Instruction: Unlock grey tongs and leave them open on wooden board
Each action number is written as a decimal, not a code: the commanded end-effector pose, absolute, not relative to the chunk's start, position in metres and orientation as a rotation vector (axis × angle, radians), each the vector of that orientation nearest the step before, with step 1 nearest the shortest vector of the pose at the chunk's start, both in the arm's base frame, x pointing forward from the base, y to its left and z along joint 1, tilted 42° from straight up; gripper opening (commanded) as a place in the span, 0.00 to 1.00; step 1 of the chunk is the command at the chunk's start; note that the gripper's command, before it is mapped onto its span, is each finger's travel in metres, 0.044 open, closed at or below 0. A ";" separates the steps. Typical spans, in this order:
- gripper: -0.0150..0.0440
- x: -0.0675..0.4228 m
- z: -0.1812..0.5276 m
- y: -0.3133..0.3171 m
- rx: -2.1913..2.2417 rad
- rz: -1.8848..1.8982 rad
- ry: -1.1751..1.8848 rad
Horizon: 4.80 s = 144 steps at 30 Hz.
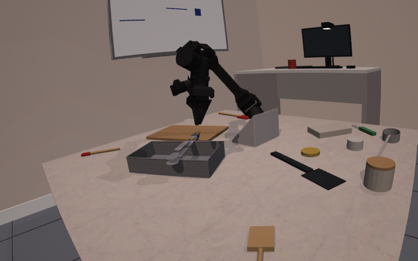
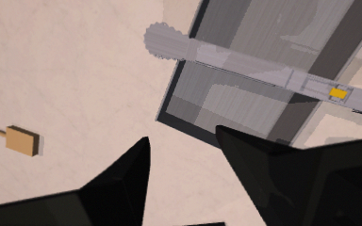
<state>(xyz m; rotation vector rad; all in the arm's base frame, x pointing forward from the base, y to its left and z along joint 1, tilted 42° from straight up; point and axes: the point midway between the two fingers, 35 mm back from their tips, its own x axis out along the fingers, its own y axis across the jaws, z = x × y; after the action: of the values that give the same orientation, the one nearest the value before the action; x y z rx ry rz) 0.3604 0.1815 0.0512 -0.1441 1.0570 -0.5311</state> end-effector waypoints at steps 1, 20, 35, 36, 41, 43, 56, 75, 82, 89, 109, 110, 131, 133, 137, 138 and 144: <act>0.69 0.377 0.077 0.122 0.509 -1.036 0.954; 0.69 0.367 0.119 0.022 1.391 -1.926 0.344; 0.69 0.367 0.120 0.021 1.401 -1.939 0.330; 0.69 0.366 0.118 0.022 1.398 -1.943 0.330; 0.69 0.365 0.112 0.028 1.386 -1.956 0.330; 0.69 0.365 0.112 0.028 1.386 -1.956 0.330; 0.69 0.363 0.097 0.023 1.391 -1.969 0.340; 0.69 0.358 0.069 0.012 1.402 -1.996 0.361; 0.69 0.355 0.058 0.007 1.406 -2.005 0.369; 0.69 0.352 0.048 0.003 1.410 -2.014 0.377; 0.32 0.351 0.043 0.000 1.416 -2.018 0.372; 0.30 0.351 0.043 0.000 1.416 -2.018 0.372; 0.00 0.341 0.099 0.051 1.416 -2.024 0.389; 0.00 0.341 0.099 0.051 1.416 -2.024 0.389; 0.00 0.341 0.099 0.050 1.408 -1.993 0.360; 0.00 0.342 0.098 0.049 1.405 -1.978 0.345; 0.00 0.342 0.097 0.046 1.380 -1.859 0.236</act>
<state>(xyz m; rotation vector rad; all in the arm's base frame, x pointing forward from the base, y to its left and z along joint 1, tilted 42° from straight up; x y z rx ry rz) 0.3430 0.0432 0.0942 1.3827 0.2862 -1.9331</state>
